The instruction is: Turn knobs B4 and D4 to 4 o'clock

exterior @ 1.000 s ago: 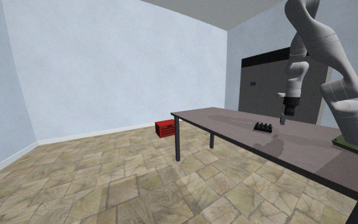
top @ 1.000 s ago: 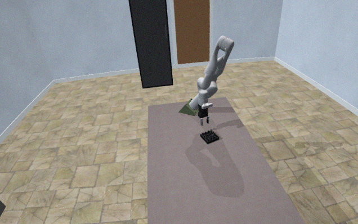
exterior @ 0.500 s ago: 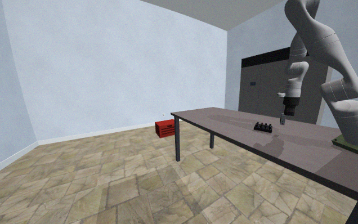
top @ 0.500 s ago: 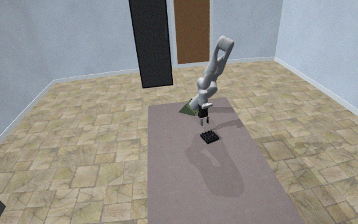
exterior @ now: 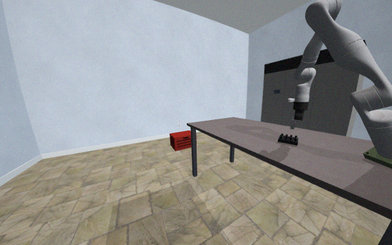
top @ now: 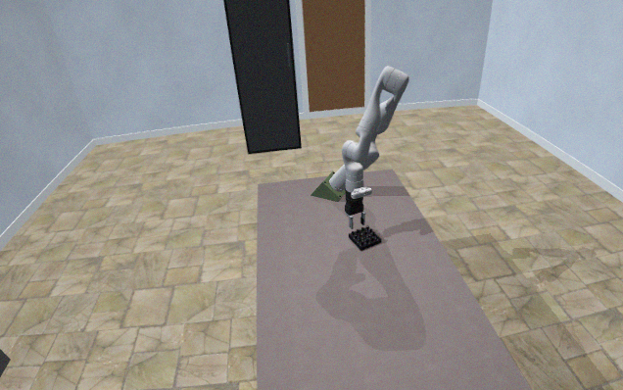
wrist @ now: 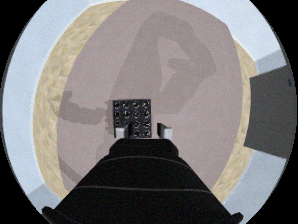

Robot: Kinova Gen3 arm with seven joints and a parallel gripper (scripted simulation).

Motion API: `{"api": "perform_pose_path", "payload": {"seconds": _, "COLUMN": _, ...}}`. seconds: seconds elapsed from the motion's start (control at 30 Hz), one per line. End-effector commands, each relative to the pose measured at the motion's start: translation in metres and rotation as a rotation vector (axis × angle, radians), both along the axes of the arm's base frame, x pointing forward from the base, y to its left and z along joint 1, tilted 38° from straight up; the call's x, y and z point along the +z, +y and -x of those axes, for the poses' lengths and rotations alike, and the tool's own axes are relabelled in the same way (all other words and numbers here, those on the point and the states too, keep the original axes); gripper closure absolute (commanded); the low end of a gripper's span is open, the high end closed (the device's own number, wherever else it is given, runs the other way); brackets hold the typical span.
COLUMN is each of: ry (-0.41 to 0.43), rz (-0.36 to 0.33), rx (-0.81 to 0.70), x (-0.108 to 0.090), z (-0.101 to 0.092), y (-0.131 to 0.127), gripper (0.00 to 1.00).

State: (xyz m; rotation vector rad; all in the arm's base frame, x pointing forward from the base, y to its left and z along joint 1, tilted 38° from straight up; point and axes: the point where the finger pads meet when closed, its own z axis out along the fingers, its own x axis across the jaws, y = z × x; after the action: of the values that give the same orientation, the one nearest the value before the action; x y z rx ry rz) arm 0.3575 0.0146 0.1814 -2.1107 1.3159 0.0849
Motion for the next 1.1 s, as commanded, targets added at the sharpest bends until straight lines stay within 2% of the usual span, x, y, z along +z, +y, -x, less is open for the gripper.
{"api": "perform_pose_path", "payload": {"seconds": 0.0, "ry": -0.016, "rz": 0.009, "rx": 0.032, "x": 0.0098, "z": -0.0220, "y": 0.0052, "gripper": 0.00}}
{"api": "perform_pose_path", "payload": {"seconds": 0.1, "ry": -0.015, "rz": 0.010, "rx": 0.033, "x": 0.0113, "z": -0.0246, "y": 0.0051, "gripper": 0.00}}
{"api": "perform_pose_path", "payload": {"seconds": 0.13, "ry": -0.015, "rz": 0.010, "rx": 0.033, "x": 0.0113, "z": -0.0246, "y": 0.0051, "gripper": 0.54}}
{"api": "perform_pose_path", "payload": {"seconds": 1.07, "ry": -0.015, "rz": 0.010, "rx": 0.033, "x": 0.0113, "z": -0.0246, "y": 0.0051, "gripper": 0.54}}
